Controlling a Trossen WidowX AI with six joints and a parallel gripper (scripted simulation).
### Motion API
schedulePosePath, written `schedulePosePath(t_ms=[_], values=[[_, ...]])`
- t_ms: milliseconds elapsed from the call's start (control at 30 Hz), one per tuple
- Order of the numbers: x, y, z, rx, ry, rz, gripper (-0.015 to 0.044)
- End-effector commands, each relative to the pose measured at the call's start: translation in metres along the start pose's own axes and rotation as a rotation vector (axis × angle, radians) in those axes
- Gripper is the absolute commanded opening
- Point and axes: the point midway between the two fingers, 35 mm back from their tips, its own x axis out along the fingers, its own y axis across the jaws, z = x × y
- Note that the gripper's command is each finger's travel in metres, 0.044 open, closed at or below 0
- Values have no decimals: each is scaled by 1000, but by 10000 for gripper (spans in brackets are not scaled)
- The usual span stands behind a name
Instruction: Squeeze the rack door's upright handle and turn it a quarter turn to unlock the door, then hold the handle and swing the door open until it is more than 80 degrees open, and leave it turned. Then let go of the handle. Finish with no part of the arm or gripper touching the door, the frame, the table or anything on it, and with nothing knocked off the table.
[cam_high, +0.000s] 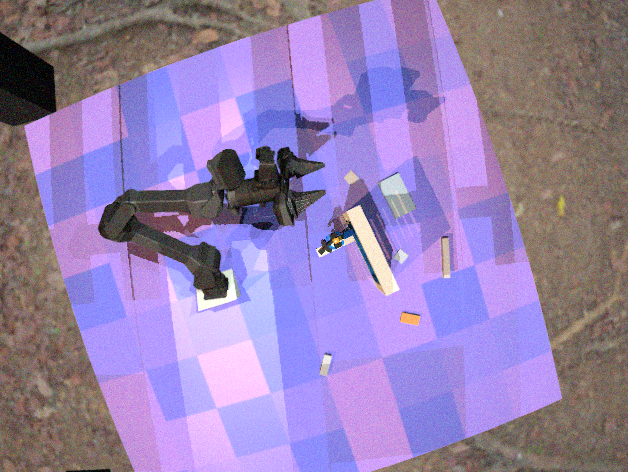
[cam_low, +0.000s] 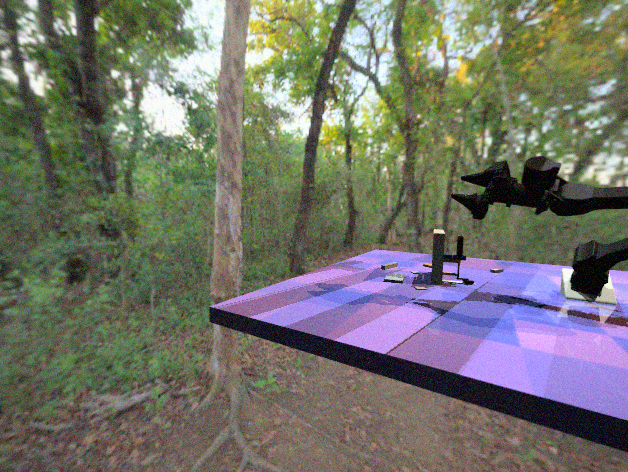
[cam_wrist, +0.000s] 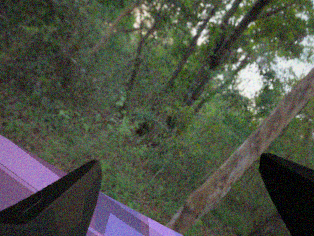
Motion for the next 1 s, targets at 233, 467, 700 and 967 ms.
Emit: schedulePosePath(t_ms=[233, 467, 700, 967], values=[[20, -2, -26, -76, 186, 42, 290], [35, -6, -54, -133, 381, 101, 290], [44, -13, -83, -159, 562, 167, 290], [48, -21, -111, -153, 739, 246, 290]])
